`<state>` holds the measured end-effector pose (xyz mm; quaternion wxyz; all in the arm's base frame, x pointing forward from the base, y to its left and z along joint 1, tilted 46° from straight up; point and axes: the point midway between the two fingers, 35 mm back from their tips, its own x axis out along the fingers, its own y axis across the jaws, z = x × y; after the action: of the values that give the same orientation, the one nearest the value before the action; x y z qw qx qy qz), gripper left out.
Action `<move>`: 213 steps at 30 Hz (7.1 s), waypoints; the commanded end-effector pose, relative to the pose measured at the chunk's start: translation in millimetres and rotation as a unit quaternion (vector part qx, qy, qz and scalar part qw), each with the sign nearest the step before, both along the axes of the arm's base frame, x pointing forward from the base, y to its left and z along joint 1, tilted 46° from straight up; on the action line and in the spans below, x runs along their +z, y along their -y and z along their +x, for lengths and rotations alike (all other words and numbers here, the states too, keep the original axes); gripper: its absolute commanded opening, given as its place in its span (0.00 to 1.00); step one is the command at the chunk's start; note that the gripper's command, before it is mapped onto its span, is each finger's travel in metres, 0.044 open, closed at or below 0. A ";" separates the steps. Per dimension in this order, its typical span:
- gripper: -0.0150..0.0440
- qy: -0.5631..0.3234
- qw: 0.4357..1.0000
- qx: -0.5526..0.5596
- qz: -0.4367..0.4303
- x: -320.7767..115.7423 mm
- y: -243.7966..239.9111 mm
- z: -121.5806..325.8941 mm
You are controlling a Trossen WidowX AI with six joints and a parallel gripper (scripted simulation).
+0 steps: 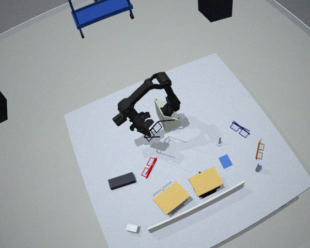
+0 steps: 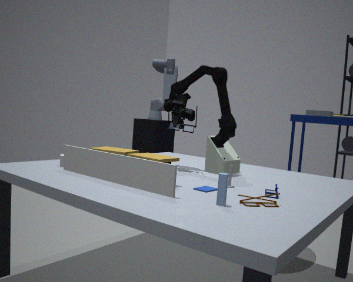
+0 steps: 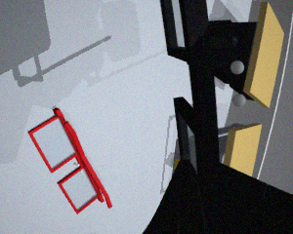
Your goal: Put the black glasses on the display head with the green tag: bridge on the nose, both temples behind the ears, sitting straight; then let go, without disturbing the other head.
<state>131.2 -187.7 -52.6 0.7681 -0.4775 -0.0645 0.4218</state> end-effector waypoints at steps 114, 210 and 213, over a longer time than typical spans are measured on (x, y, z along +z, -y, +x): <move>0.25 0.645 -0.735 0.154 -0.141 50.5 -135.3 116.7; 0.25 0.417 -0.906 -0.061 0.036 21.4 -207.2 152.8; 0.25 0.418 -0.906 -0.062 0.036 21.7 -207.1 157.2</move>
<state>283.4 19.0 -30.0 0.6785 -0.2860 0.2460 0.6303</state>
